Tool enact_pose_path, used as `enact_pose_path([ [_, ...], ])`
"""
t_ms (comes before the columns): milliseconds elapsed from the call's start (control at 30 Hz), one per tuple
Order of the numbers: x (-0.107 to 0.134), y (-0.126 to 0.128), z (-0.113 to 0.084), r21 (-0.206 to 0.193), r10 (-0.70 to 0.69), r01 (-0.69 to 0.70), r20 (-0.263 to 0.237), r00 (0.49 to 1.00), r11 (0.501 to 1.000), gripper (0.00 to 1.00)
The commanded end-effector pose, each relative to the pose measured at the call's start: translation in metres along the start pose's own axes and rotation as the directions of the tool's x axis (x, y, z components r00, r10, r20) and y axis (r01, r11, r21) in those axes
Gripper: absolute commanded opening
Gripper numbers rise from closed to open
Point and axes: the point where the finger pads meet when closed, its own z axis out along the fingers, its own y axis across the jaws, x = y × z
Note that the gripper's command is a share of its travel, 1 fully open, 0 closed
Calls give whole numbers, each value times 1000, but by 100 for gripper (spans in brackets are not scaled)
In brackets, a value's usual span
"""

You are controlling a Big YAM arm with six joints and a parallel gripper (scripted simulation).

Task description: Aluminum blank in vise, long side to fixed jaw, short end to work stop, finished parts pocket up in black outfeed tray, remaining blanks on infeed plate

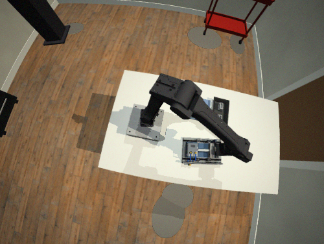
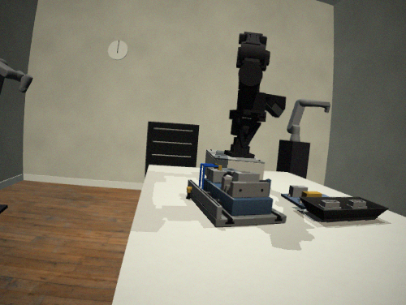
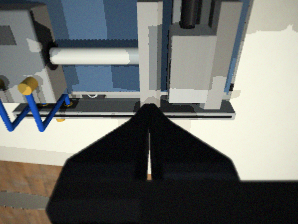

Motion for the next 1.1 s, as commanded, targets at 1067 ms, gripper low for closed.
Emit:
enact_pose_path([
  [1067,1,-7,3,28,-18,18,-10,1000,999,0],
])
